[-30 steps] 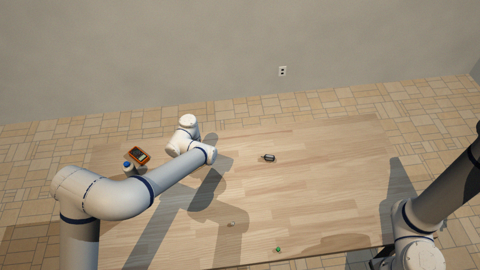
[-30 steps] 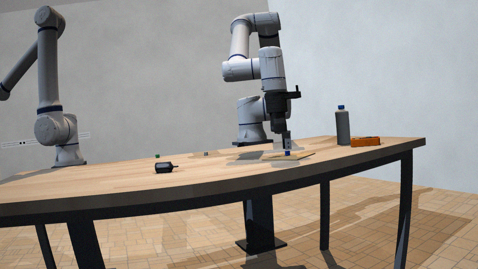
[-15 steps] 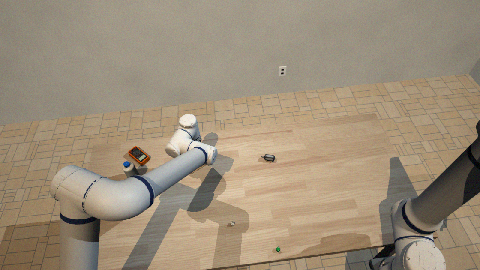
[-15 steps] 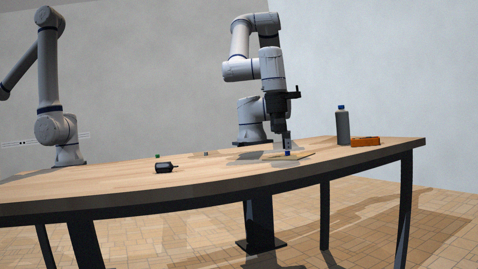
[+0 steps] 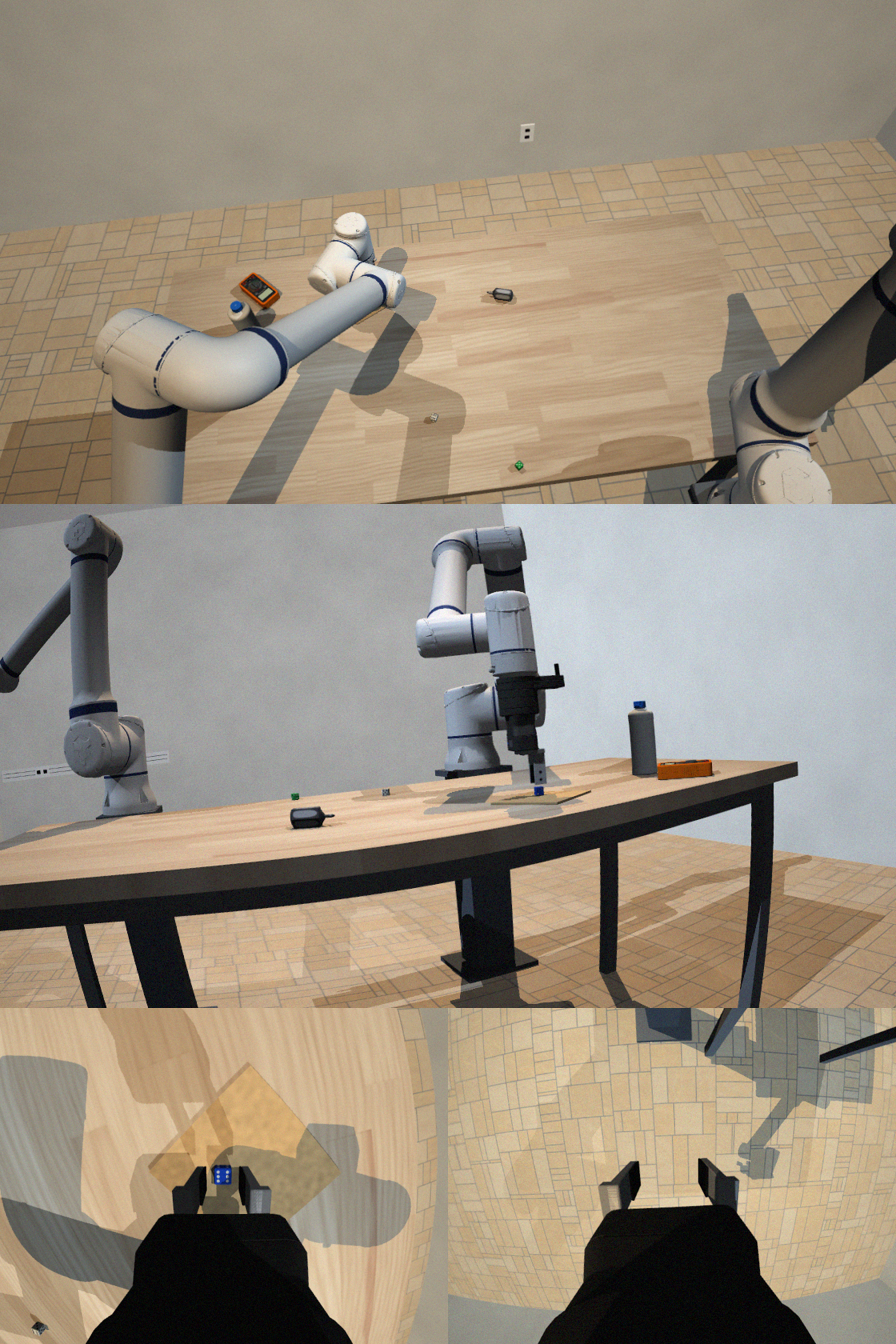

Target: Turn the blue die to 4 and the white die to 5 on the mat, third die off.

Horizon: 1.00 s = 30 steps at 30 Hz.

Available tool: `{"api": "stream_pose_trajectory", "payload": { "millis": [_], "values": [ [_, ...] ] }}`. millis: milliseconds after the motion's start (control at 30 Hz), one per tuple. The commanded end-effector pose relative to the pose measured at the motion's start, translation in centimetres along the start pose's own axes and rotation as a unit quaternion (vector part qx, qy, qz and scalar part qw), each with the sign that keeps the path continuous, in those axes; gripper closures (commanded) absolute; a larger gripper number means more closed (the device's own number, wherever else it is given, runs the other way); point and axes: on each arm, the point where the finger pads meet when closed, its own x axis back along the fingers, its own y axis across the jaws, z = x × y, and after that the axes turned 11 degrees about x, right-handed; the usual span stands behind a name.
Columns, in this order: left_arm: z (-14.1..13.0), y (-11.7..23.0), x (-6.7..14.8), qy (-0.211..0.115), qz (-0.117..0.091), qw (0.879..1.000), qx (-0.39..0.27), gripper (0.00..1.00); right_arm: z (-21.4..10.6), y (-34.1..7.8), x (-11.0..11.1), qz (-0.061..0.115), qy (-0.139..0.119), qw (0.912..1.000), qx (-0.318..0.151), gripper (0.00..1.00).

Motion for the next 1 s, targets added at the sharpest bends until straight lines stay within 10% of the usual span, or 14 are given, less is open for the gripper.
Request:
{"api": "stream_pose_trajectory", "payload": {
  "millis": [0, 967],
  "values": [
    [0.0, 0.1, 0.1, 0.000, -0.001, 1.000, 0.000, 0.36, -0.1, 0.0, 0.1, 0.000, -0.001, 1.0000, 0.000, 0.00],
    [0.0, 0.1, 5.8, -0.003, 0.000, 1.000, 0.000, 0.36, -0.1, 0.0, 0.1, 0.000, -0.001, 1.0000, 0.000, 0.00]
  ]
}}
